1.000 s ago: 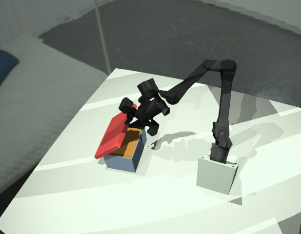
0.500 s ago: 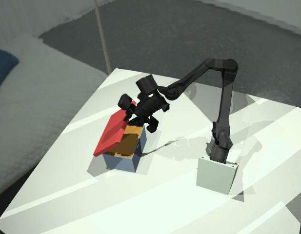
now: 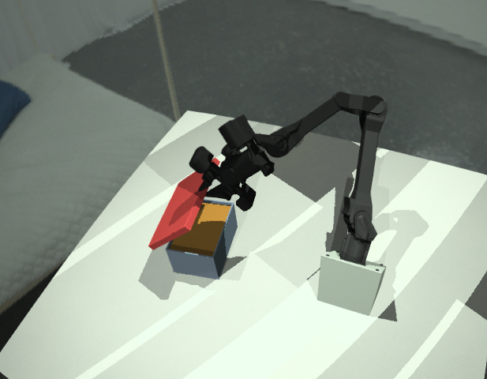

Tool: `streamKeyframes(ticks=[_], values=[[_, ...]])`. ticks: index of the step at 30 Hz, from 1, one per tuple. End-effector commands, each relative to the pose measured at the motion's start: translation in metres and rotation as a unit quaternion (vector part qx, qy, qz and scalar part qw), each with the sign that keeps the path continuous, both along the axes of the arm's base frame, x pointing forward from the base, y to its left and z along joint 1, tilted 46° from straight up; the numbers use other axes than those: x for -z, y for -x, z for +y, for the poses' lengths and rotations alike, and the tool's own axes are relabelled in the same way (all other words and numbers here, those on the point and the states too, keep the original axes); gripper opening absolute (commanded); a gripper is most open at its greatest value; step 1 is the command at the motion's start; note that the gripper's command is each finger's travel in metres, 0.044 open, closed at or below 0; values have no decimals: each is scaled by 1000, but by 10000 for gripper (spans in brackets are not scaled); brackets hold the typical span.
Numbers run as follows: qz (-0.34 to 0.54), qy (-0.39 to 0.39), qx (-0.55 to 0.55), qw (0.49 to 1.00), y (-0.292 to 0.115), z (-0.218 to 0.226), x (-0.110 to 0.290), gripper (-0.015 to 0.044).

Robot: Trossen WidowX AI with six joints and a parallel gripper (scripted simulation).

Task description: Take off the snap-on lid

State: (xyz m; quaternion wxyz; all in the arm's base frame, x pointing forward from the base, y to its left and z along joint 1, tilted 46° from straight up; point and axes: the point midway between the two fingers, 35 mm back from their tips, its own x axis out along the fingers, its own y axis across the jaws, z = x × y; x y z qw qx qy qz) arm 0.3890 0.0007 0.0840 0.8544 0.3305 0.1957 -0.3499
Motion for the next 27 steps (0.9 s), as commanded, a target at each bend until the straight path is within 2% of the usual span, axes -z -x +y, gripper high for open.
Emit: streamKeyframes(ticks=[1,27], values=[[-8,-2,-1,1000,-1,3,-1,0],[-8,-4,-1,1000,12,39,39,0]])
